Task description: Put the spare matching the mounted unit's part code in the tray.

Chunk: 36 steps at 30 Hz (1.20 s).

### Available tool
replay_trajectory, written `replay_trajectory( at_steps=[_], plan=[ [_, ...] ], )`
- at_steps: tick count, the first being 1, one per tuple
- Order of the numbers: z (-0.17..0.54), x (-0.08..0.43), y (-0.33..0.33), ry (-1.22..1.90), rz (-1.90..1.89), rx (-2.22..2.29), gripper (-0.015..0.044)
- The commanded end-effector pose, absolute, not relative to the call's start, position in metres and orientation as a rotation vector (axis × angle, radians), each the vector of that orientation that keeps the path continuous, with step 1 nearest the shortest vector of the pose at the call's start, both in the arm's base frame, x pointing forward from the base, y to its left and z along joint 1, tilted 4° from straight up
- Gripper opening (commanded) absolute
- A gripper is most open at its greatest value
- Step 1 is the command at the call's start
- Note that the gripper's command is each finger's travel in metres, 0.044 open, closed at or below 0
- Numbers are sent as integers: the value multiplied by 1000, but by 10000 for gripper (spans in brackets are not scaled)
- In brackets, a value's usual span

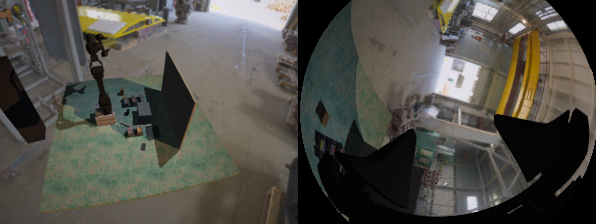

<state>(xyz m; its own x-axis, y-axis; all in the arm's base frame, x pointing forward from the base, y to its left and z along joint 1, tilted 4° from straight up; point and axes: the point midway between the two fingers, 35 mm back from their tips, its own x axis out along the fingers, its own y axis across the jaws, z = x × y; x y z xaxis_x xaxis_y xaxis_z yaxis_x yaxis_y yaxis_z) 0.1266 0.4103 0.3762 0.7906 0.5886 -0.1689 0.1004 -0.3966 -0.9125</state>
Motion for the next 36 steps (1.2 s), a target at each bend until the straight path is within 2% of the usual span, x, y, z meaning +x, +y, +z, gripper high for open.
replay_trajectory(
  at_steps=[1,8,17,27,36],
  plan=[
    [376,127,410,-520,583,-1930,426],
    [374,133,406,-488,585,-1914,440],
    [320,250,367,-53,625,-1758,440],
    [250,368,256,533,547,-1403,440],
    [192,415,120,1036,329,-888,440]
  ],
)
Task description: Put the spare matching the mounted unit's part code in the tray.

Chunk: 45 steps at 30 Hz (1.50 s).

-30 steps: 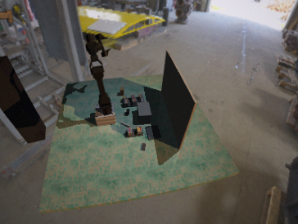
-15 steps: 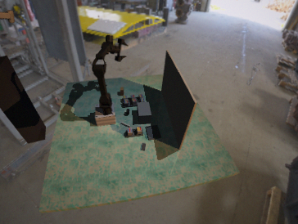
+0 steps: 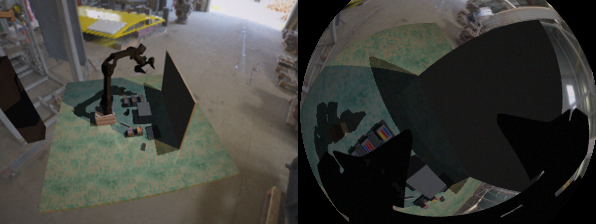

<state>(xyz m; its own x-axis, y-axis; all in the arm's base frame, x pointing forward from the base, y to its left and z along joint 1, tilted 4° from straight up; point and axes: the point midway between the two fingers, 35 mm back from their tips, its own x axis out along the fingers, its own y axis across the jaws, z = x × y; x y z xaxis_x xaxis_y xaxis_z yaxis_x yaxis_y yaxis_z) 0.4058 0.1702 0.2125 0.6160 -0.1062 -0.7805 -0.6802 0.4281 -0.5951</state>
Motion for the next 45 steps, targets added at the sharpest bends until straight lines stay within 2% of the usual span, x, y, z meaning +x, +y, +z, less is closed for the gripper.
replay_trajectory(
  at_steps=[1,11,14,37,45],
  plan=[
    [185,416,104,1088,297,-819,440],
    [131,389,-51,1531,-140,11,440],
    [125,378,-72,1581,-226,162,440],
    [124,378,-69,1582,-215,152,440],
    [104,348,55,1578,253,-284,440]
  ],
)
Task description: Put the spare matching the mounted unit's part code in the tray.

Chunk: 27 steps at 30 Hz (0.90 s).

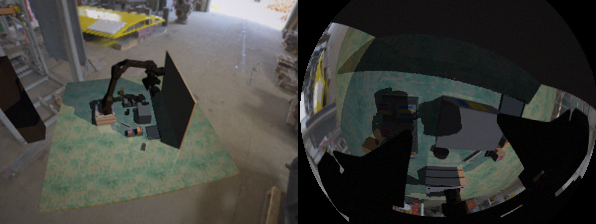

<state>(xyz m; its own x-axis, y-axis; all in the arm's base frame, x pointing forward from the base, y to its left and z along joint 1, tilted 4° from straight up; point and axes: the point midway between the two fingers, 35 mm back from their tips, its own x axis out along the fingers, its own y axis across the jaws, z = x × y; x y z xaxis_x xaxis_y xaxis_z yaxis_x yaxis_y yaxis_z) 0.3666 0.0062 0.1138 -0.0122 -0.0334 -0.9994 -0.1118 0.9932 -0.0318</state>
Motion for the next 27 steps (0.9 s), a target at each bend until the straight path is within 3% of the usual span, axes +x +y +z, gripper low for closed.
replay_trajectory(
  at_steps=[1,13,22,27],
  plan=[
    [101,340,70,1570,319,-345,440],
    [60,203,193,1340,1073,-1047,440],
    [59,197,195,1326,1101,-1072,440],
    [24,202,201,1325,1101,-1072,309]
  ],
)
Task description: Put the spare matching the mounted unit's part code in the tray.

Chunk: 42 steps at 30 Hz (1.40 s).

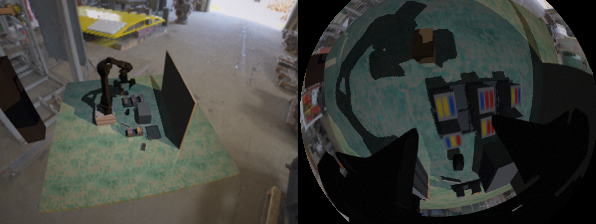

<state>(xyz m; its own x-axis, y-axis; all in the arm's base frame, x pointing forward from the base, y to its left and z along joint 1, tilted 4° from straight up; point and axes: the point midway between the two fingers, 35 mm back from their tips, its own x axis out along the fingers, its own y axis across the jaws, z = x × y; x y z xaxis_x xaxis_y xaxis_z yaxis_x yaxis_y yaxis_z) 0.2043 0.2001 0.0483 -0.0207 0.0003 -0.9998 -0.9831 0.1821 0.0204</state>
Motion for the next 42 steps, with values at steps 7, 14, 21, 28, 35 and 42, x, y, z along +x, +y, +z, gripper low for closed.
replay_trajectory(
  at_steps=[7,14,21,28,35,42],
  plan=[
    [18,200,200,1326,1101,-1072,300],
    [16,200,200,1326,1101,-1072,300],
    [5,201,201,1326,1101,-1072,300],
    [-7,201,201,1326,1101,-1072,300],
    [-19,200,201,1326,1101,-1072,300],
    [-30,200,201,1326,1101,-1072,300]
  ],
)
